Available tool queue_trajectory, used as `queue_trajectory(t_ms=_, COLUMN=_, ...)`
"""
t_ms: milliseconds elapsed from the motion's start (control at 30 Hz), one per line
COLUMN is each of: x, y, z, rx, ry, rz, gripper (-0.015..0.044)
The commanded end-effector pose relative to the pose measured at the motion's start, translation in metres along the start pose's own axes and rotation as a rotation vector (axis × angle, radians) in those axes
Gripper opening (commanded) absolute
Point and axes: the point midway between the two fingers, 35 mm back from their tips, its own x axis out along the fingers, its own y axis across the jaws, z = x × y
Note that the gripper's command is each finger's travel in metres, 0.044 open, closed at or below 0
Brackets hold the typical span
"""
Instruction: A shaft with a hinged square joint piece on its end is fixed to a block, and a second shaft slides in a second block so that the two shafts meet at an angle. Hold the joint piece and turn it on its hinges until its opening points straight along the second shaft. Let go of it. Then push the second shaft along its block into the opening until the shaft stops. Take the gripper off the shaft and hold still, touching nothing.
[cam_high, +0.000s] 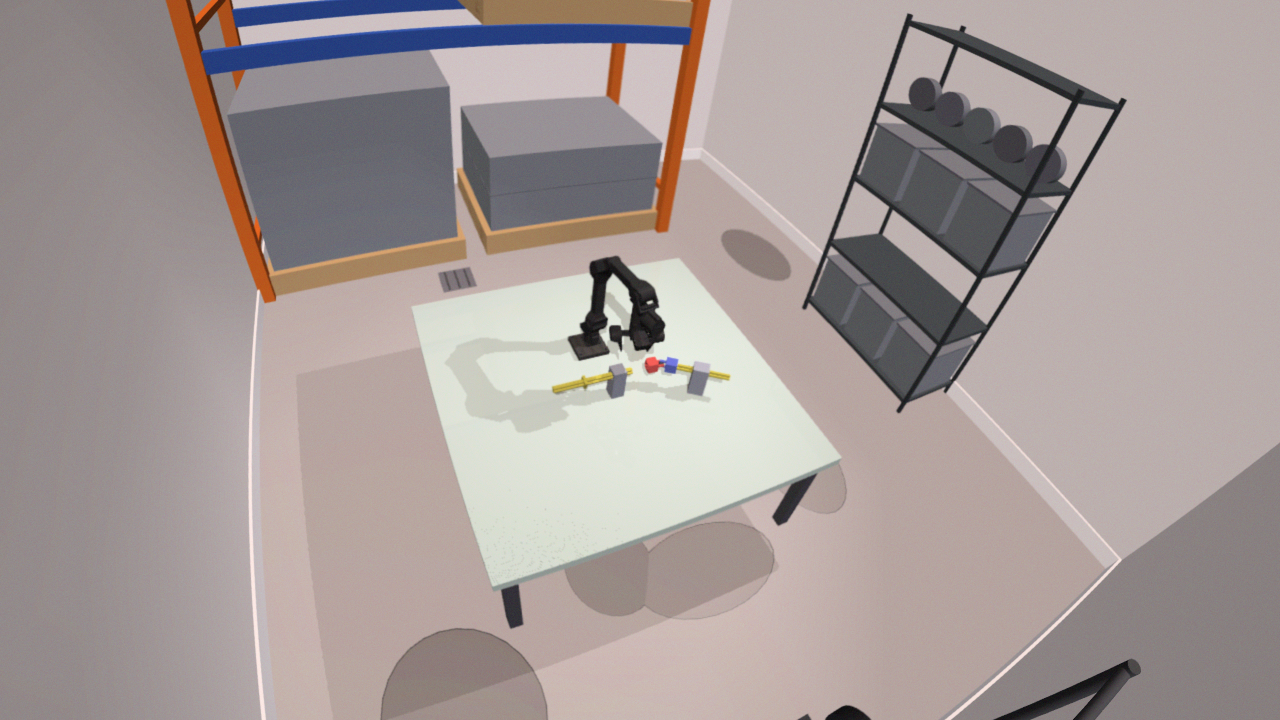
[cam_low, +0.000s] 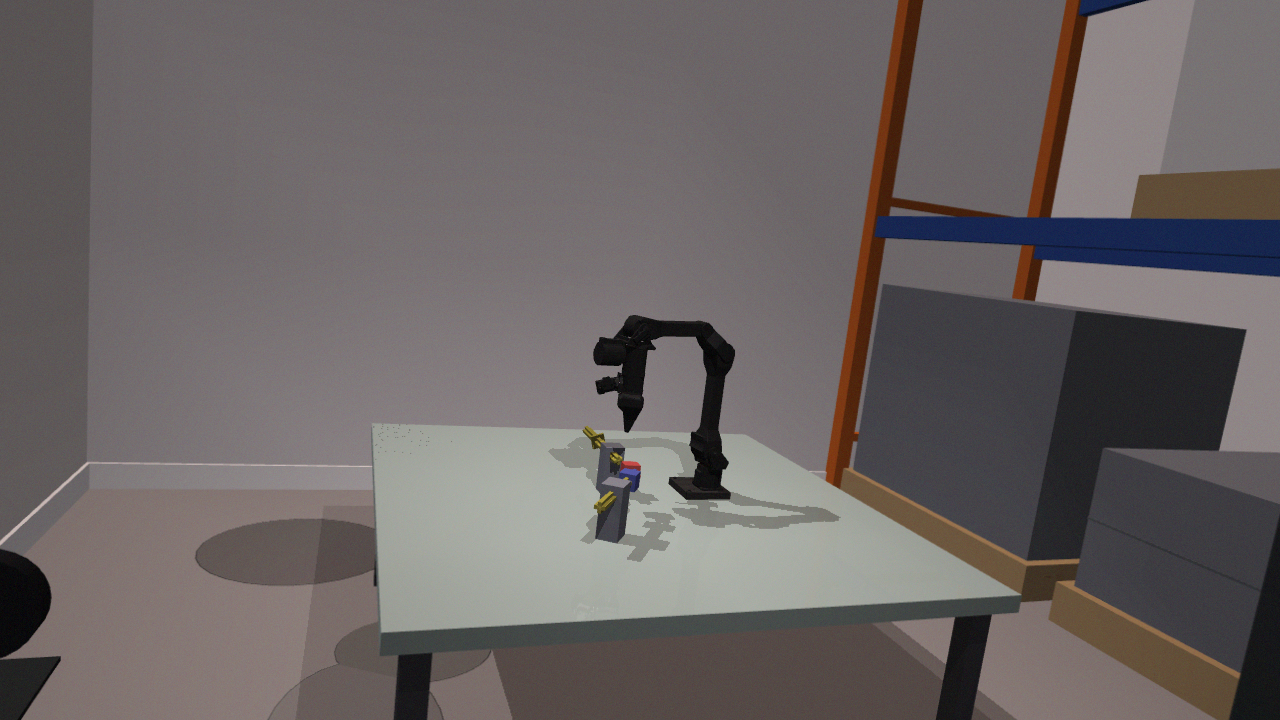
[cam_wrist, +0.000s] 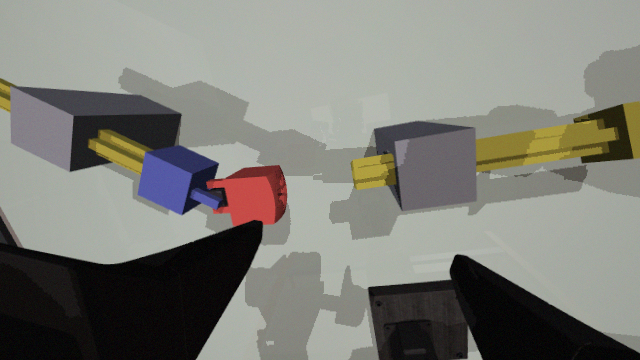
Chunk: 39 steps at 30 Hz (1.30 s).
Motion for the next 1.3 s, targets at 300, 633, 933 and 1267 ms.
queue_trajectory(t_ms=300, x=0.006, y=0.0, z=-0.001, rx=0.377, ry=0.009, rz=0.005, gripper=0.044)
queue_trajectory(t_ms=633, x=0.01, y=-0.001, z=-0.001, rx=0.676, ry=0.012, rz=0.008, gripper=0.044)
queue_trajectory(t_ms=933, x=0.013, y=-0.001, z=-0.001, rx=0.944, ry=0.017, rz=0.011, gripper=0.044)
queue_trajectory(t_ms=1267, x=0.016, y=-0.001, z=-0.001, rx=1.243, ry=0.023, rz=0.012, gripper=0.044)
